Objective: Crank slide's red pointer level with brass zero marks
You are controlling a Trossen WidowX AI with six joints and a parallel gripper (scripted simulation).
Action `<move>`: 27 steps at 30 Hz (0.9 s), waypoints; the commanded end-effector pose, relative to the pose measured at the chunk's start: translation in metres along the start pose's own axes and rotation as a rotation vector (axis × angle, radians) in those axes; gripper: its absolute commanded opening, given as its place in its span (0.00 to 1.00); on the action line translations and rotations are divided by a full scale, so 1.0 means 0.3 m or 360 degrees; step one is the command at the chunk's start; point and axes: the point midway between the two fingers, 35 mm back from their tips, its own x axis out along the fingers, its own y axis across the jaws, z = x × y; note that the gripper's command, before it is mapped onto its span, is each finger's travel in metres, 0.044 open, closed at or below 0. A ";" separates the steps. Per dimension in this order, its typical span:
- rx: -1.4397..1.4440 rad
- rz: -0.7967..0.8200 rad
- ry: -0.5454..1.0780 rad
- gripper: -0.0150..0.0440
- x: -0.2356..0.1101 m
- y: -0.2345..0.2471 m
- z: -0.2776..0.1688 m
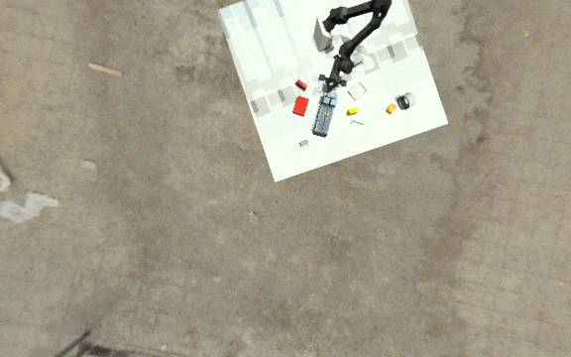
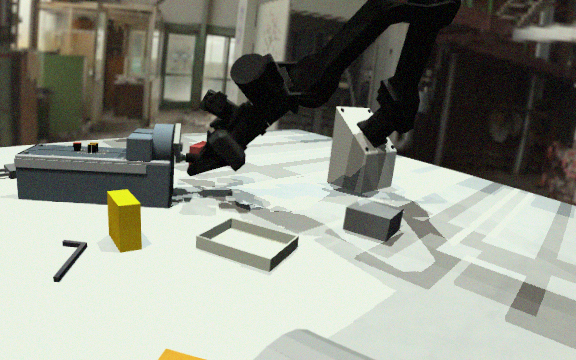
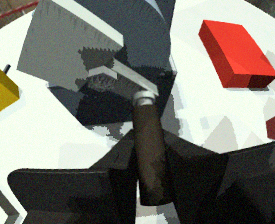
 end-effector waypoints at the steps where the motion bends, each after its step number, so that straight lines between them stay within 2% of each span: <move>1: -0.0008 0.0013 0.0015 0.25 0.016 0.024 -0.016; 27: -0.0008 0.0014 0.0016 0.25 0.024 0.066 -0.023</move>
